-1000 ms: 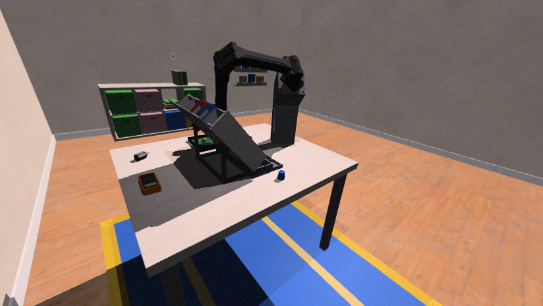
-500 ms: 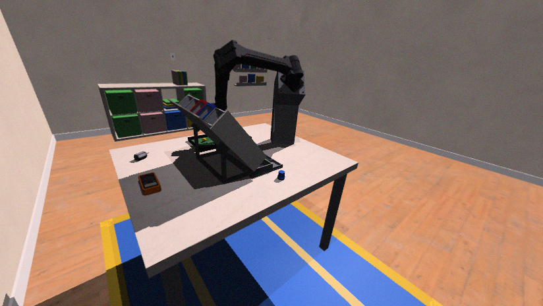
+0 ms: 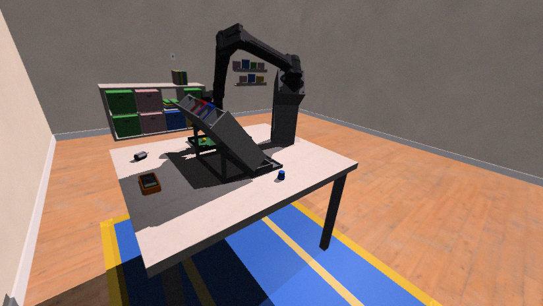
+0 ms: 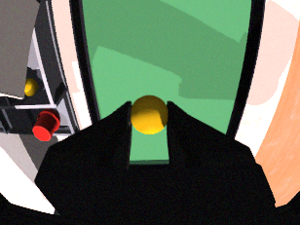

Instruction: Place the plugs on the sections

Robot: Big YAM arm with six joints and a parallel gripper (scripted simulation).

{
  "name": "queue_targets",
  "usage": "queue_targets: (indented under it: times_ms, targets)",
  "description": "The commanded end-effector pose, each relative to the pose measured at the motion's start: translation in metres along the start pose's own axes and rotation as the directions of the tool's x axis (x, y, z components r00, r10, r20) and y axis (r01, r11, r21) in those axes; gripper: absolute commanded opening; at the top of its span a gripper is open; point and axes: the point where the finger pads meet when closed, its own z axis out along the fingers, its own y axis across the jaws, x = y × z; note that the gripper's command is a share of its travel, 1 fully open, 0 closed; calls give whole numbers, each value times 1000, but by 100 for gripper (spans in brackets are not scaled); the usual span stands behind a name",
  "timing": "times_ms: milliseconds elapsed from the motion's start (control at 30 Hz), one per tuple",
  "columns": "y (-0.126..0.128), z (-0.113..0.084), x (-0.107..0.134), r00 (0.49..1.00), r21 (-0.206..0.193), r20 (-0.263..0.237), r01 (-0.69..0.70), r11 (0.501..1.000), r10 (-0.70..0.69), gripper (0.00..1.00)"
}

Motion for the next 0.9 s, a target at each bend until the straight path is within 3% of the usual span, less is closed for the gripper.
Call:
queue_targets:
  times_ms: [0, 167, 300, 867]
  targets:
    - [-7, -28, -6, 1000, 9, 16, 24, 1000, -24, 0]
    - [-8, -31, 4, 1000, 5, 5, 8, 1000, -8, 0]
    - [-7, -38, -5, 1000, 10, 15, 23, 1000, -23, 0]
    - [-8, -37, -5, 1000, 10, 14, 14, 1000, -14, 0]
